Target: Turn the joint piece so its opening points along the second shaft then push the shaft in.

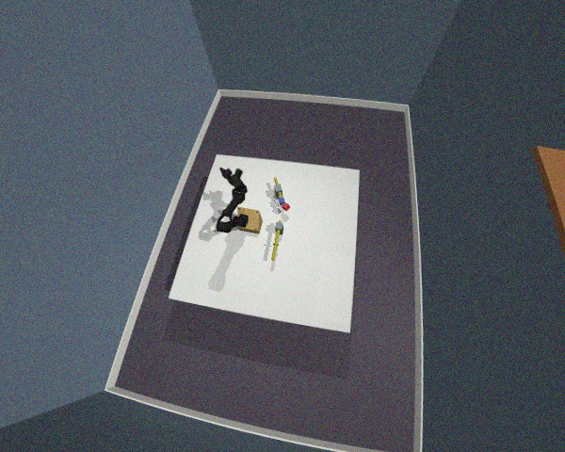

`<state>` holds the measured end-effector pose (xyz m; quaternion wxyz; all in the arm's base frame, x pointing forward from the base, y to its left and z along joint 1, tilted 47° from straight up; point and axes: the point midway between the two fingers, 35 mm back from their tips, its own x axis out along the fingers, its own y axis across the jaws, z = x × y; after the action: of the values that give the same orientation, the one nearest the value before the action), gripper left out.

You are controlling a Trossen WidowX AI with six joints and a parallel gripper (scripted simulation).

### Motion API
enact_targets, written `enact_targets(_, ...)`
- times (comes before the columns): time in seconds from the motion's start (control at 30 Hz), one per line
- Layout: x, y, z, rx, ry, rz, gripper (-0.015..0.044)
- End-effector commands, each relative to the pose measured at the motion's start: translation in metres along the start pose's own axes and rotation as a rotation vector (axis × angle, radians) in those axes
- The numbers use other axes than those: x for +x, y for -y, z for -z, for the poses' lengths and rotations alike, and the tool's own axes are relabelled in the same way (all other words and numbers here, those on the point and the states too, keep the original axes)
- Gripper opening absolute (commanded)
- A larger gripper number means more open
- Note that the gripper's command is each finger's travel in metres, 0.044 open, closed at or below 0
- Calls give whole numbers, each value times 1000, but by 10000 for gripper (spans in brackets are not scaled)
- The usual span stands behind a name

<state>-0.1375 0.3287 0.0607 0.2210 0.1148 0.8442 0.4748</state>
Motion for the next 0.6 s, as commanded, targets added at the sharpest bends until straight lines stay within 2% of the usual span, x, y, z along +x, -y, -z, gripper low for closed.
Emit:
enact_targets(0.0, 0, 0, 0, 0, 0, 0, 426)
enact_targets(0.1, -1, -1, -6, 7, 22, 4, 440)
enact_targets(0.3, -12, -2, -62, 70, 207, 46, 440)
enact_targets(0.57, -46, 3, -131, 162, 450, 118, 440)
